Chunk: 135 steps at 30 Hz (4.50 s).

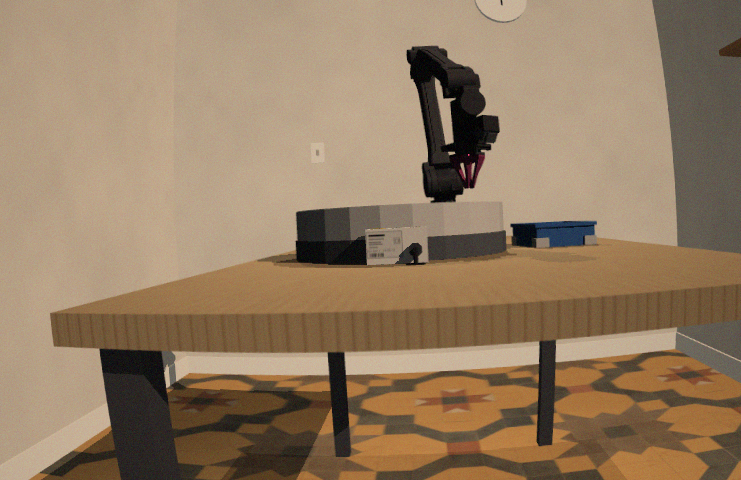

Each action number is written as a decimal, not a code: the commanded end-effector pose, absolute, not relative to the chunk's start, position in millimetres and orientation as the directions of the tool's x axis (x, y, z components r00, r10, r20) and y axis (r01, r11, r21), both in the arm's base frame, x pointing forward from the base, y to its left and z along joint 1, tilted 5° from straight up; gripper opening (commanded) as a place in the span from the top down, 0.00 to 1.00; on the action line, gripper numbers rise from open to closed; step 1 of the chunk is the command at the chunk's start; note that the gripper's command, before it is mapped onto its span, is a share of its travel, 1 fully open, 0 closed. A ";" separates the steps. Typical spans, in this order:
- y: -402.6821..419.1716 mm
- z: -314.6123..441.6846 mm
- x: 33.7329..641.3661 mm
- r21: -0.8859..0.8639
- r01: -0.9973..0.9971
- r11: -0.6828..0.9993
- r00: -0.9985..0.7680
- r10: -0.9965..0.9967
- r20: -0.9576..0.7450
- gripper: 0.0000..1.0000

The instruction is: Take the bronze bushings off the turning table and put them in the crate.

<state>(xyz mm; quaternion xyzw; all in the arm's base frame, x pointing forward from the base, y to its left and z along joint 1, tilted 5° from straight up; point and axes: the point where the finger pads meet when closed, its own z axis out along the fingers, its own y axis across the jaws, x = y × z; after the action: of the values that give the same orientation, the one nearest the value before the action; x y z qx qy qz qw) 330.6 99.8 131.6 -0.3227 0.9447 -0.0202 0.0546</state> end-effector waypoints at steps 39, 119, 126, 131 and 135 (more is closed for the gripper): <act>1.4 127.6 316.7 -0.066 -0.520 0.852 -0.848 -0.524 -0.082 0.88; -1.5 99.6 315.6 -0.072 -0.515 0.854 -0.849 -0.520 -0.092 0.88; -1.5 99.6 315.6 -0.072 -0.515 0.854 -0.849 -0.520 -0.092 0.88; -1.5 99.6 315.6 -0.072 -0.515 0.854 -0.849 -0.520 -0.092 0.88; -1.5 99.6 315.6 -0.072 -0.515 0.854 -0.849 -0.520 -0.092 0.88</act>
<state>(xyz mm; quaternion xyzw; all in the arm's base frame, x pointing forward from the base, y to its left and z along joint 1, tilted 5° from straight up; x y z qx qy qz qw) 316.1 1.8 98.8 -0.2682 0.9619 -0.0217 0.0474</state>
